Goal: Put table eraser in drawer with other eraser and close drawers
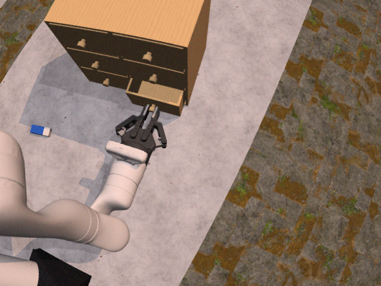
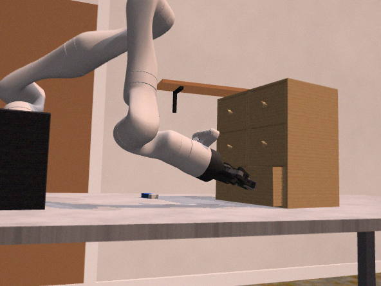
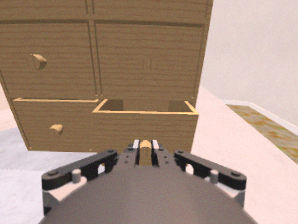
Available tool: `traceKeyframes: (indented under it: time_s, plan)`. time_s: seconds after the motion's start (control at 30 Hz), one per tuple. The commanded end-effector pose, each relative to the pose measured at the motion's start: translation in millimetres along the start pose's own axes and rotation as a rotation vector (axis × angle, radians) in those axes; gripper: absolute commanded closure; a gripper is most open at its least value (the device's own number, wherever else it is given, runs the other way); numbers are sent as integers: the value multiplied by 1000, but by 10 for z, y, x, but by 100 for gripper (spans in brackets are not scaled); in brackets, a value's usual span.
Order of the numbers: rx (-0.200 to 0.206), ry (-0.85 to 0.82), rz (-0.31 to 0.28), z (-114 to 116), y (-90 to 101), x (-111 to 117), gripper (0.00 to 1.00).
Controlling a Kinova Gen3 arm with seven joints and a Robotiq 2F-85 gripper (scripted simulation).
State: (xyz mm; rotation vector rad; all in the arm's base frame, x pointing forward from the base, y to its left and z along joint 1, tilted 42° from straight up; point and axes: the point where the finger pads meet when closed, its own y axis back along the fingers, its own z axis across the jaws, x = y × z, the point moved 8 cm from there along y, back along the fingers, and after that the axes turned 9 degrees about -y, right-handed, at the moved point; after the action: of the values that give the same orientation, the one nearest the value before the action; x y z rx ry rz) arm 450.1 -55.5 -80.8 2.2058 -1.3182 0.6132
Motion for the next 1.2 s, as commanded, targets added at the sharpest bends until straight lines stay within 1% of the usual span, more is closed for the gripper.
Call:
traceKeyframes:
  time_s: [0.0,0.63,1.17]
  plan:
    - [2,4,-4,2,79,-47,87]
    - [0,6,-1,20,267,-101,87]
    - [-1,7,-1,25,310,-113,87]
